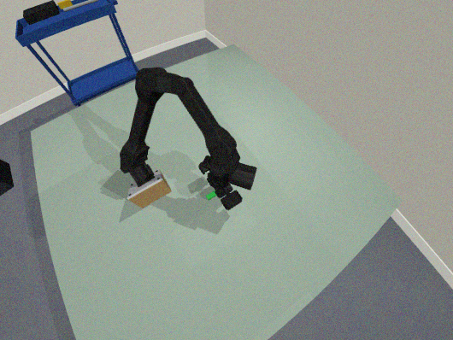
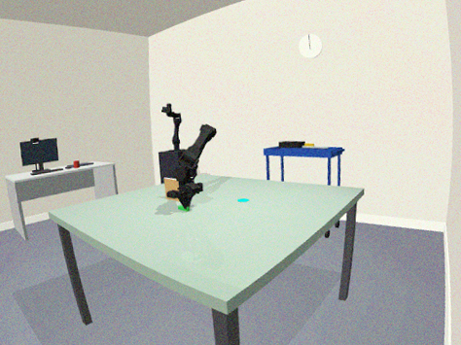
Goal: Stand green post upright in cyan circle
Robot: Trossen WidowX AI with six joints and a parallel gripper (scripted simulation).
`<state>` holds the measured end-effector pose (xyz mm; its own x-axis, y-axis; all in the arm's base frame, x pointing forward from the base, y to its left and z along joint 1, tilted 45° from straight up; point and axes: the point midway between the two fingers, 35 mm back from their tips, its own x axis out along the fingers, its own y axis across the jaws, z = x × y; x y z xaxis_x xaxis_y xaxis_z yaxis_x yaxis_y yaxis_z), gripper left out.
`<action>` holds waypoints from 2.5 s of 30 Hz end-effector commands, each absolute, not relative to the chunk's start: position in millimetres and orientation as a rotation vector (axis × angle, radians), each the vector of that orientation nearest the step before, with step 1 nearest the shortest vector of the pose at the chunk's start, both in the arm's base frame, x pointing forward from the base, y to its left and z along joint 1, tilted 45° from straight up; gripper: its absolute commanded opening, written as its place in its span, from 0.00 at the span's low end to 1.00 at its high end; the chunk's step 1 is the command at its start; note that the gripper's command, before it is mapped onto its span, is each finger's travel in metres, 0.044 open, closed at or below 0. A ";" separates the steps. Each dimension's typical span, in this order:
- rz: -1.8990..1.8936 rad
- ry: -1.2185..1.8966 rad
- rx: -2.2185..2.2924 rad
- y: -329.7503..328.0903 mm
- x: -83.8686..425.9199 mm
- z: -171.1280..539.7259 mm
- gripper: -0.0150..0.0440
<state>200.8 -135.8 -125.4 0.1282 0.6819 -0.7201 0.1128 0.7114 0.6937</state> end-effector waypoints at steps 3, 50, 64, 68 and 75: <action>0.469 1.408 0.720 -134.0 200.2 -125.4 0.29; 0.468 1.412 0.708 -212.9 192.4 -35.3 0.29; 0.477 1.411 0.678 -203.3 215.2 -16.9 0.29; 0.472 1.413 0.679 -200.9 220.6 -12.2 0.29; 0.462 1.418 0.683 -195.9 230.7 -2.9 0.29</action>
